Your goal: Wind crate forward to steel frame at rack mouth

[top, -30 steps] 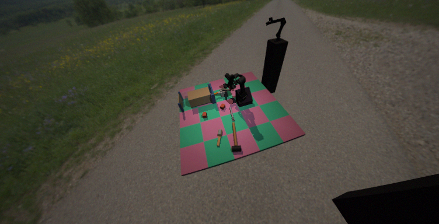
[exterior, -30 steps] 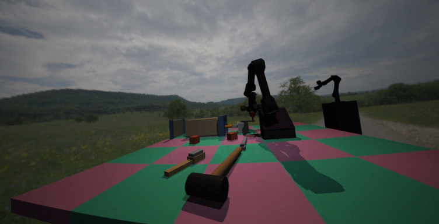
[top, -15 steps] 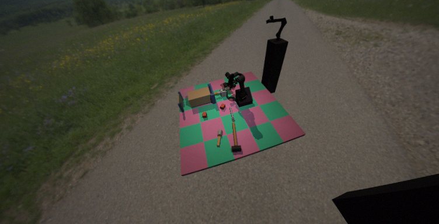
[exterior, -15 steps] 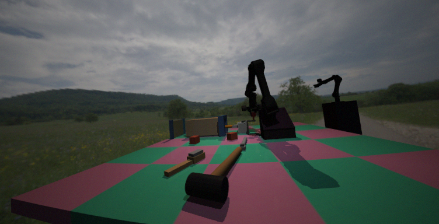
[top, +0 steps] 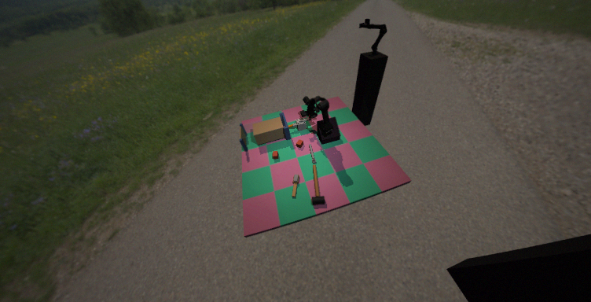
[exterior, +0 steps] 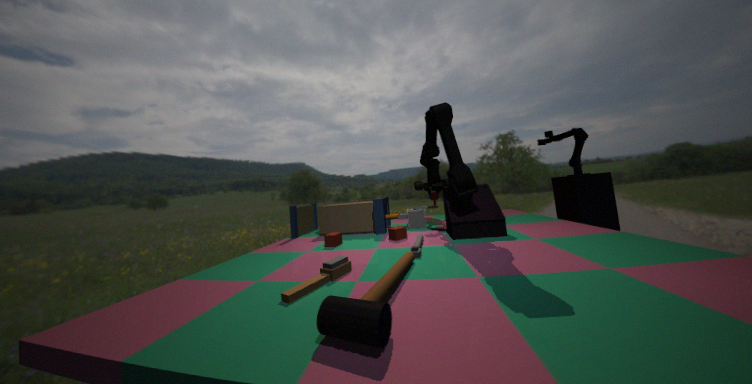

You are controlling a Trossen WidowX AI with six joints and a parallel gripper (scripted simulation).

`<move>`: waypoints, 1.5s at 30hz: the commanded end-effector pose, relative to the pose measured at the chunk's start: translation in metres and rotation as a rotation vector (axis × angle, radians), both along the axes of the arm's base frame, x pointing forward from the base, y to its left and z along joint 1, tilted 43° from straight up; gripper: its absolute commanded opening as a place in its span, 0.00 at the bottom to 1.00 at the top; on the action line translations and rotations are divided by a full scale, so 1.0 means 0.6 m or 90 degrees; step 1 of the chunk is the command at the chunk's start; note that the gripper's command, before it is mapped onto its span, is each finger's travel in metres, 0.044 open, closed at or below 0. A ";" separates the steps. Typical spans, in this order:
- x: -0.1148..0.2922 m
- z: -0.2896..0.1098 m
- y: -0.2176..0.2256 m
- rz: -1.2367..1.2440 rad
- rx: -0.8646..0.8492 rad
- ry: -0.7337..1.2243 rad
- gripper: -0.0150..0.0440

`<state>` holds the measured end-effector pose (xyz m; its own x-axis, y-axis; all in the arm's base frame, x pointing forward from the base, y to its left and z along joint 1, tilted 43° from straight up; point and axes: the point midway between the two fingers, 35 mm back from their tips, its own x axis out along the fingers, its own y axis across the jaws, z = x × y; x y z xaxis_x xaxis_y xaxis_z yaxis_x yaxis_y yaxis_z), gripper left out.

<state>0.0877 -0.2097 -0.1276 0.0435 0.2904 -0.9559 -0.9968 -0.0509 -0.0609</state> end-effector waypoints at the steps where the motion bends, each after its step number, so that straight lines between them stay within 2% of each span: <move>1: -0.001 -0.015 -0.016 0.003 -0.010 0.003 0.25; 45: 0.035 -0.075 -0.090 0.003 -0.014 0.002 0.25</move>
<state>0.0969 -0.2541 -0.1641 0.0197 0.2915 -0.9564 -0.9981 -0.0496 -0.0357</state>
